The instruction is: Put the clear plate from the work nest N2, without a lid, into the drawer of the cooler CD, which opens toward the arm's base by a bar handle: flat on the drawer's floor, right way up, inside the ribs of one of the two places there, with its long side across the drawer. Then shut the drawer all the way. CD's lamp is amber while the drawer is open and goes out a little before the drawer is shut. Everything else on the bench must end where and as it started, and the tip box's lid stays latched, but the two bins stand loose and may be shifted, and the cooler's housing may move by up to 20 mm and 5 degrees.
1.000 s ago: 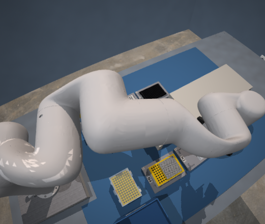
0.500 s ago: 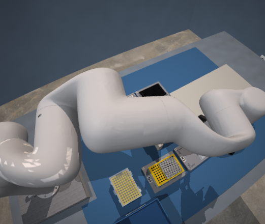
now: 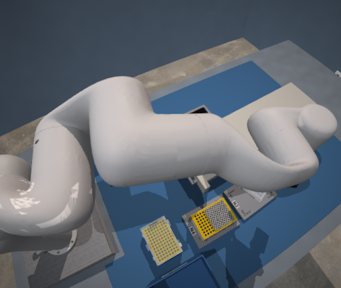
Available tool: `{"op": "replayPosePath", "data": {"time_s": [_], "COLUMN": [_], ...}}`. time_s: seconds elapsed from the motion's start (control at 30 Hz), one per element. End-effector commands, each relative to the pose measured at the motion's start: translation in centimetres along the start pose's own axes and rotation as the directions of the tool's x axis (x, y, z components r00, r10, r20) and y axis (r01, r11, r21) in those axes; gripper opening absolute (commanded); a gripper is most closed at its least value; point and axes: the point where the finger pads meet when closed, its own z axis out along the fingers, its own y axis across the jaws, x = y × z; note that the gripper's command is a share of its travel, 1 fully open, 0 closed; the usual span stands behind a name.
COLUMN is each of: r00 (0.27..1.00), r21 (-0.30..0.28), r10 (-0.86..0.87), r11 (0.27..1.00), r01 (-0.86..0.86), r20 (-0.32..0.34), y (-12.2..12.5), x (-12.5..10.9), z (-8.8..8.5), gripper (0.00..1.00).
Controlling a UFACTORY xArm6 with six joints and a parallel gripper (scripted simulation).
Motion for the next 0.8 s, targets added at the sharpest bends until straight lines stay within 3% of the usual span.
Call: {"op": "replayPosePath", "data": {"time_s": [0.0,0.33,0.4,0.77], "r00": [0.985,0.875,0.875,0.643], "r21": [-0.01,-0.015,-0.015,-0.019], "r10": [-0.171,-0.484,-0.484,-0.766], "r11": [0.985,0.875,0.875,0.643], "r01": [0.171,0.484,0.484,0.765], "r20": [-0.019,-0.014,-0.014,-0.008], "y": [-1.3,-3.9,-3.9,-6.9], "x": [0.0,0.0,0.0,-0.2], "z": [-0.3,-0.3,-0.3,-0.3], "gripper": [0.0,0.0,0.0,0.0]}}
